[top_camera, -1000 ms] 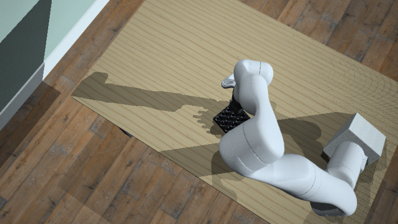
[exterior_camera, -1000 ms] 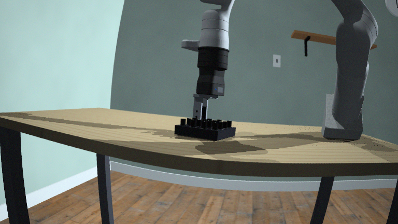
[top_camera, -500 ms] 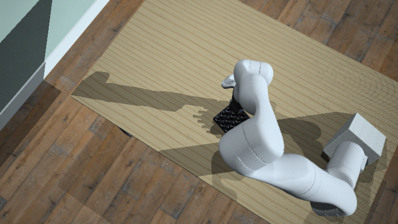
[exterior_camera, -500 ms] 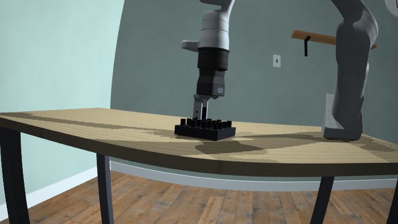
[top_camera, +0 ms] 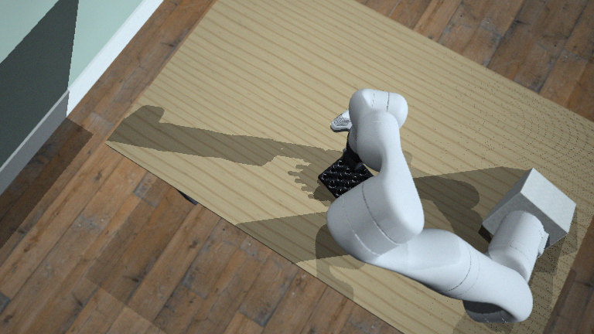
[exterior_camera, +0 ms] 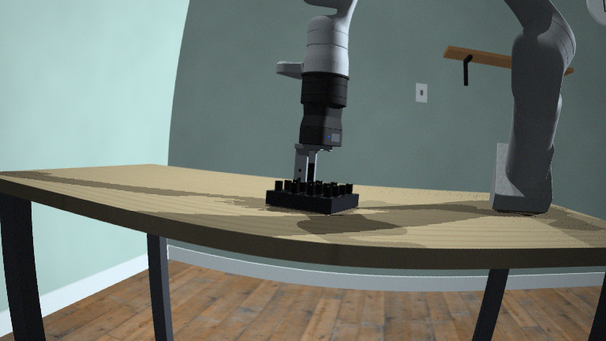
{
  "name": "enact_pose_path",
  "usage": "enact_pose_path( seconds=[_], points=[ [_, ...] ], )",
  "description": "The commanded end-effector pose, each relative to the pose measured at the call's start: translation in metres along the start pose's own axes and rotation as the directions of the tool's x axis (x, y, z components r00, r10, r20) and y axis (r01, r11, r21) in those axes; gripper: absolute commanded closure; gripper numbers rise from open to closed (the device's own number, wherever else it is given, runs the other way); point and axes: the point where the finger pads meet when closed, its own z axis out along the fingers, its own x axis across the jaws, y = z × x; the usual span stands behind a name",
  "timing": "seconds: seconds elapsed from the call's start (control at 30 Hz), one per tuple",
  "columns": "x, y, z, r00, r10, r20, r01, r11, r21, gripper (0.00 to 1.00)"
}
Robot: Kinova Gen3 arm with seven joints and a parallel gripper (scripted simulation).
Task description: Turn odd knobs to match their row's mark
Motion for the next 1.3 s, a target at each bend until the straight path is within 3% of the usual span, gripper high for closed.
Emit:
enact_pose_path(
  seconds=[0.0, 0.3, 0.33, 1.27],
  points=[
    [0.0003, -0.0005, -0.0007, 1.000, 0.000, 0.000, 0.000, 1.000, 0.002, 0.54],
    [0.0003, -0.0005, -0.0007, 1.000, 0.000, 0.000, 0.000, 1.000, 0.002, 0.54],
    [0.0003, -0.0005, -0.0007, 1.000, 0.000, 0.000, 0.000, 1.000, 0.002, 0.70],
    [0.0003, -0.0005, -0.0007, 1.000, 0.000, 0.000, 0.000, 1.000, 0.002, 0.70]
  ],
)
